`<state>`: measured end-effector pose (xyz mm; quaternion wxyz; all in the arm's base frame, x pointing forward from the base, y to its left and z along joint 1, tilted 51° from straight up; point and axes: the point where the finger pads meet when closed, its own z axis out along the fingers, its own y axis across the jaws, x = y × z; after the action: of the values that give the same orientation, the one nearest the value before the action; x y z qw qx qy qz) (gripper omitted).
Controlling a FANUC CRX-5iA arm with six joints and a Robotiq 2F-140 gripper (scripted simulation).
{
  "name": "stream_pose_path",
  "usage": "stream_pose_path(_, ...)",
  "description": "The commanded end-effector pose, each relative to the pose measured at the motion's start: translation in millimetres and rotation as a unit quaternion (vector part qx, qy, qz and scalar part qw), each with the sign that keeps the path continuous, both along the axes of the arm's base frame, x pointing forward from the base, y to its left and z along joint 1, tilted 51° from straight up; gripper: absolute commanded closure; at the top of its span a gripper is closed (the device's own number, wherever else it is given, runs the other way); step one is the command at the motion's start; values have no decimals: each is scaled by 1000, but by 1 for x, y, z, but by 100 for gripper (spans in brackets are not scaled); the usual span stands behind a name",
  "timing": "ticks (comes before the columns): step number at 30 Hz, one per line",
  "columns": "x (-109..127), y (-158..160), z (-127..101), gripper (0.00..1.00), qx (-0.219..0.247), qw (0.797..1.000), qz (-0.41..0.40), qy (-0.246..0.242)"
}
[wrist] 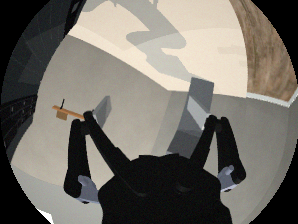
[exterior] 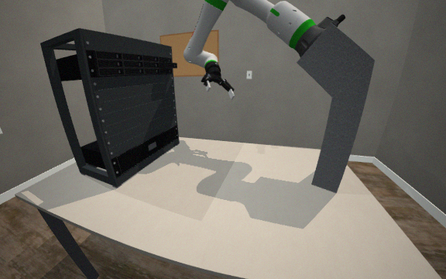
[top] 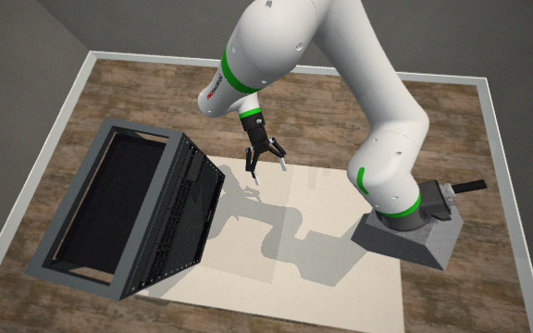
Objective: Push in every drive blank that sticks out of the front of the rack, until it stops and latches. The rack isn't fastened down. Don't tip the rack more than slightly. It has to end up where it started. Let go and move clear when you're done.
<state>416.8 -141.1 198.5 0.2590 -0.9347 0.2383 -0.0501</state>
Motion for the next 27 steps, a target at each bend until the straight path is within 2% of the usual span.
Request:
stream_pose_path(1, -2, 7, -3, 0, 10, 1000, -2, 5)
stream_pose_path(9, -12, 50, -20, 0, 78, 996, -17, 39)
stream_pose_path(16, -24, 98, -32, 0, 154, 984, -34, 80)
stream_pose_path(18, -24, 98, -32, 0, 154, 984, -34, 80)
stream_pose_path(27, -42, 168, -34, 0, 270, 950, -61, 146)
